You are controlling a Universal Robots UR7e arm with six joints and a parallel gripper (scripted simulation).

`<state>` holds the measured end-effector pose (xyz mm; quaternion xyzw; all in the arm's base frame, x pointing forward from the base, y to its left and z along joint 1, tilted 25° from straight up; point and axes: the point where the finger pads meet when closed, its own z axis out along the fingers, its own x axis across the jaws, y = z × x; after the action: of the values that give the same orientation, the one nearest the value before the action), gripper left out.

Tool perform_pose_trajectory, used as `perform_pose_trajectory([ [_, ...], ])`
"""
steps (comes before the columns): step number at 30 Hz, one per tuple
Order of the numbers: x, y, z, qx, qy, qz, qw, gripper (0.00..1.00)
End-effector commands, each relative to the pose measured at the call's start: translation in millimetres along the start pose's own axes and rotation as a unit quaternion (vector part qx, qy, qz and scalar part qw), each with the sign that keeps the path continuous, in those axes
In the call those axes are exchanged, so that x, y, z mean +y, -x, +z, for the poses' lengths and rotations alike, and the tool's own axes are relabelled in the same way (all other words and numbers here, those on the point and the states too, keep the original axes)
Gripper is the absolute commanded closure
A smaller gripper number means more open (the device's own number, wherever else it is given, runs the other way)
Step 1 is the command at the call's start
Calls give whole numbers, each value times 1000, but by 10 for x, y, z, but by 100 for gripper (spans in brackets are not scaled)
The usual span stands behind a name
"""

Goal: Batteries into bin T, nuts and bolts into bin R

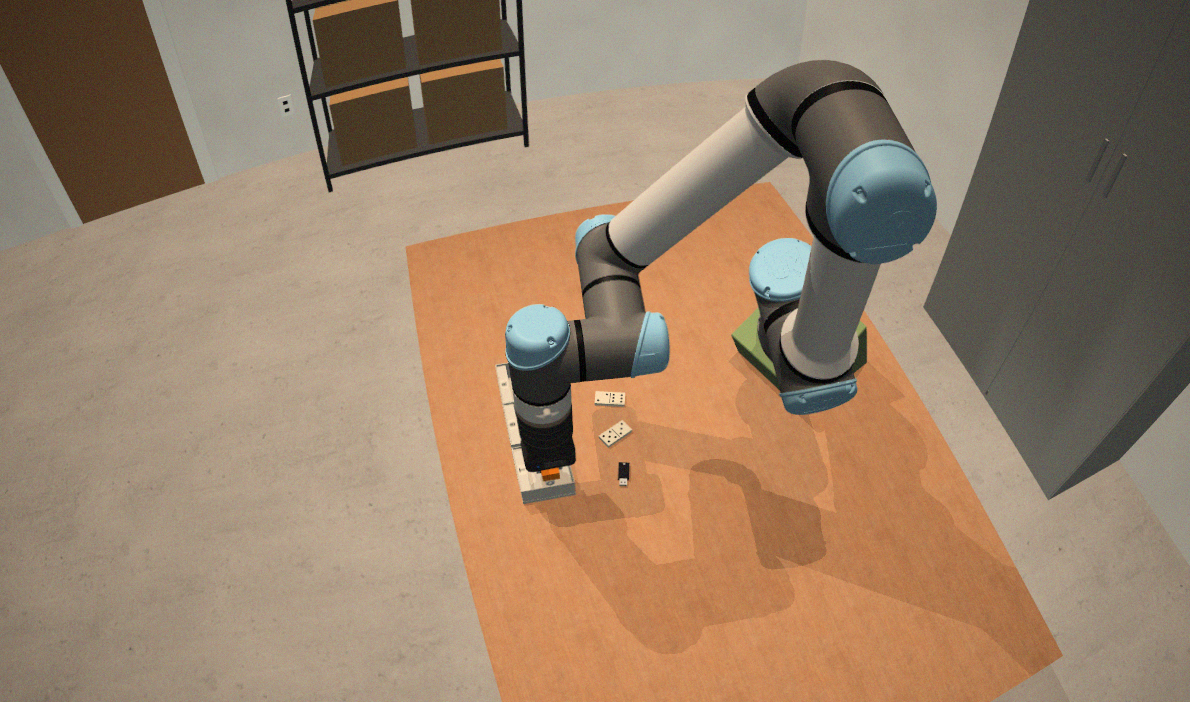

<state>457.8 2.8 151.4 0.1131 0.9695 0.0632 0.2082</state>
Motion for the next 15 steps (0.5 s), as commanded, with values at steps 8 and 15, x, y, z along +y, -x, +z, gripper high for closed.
perform_pose_trajectory([
  [8,9,24,-11,-3,0,-1,1000,50],
  [15,5,27,-12,-3,-1,-1,1000,32],
])
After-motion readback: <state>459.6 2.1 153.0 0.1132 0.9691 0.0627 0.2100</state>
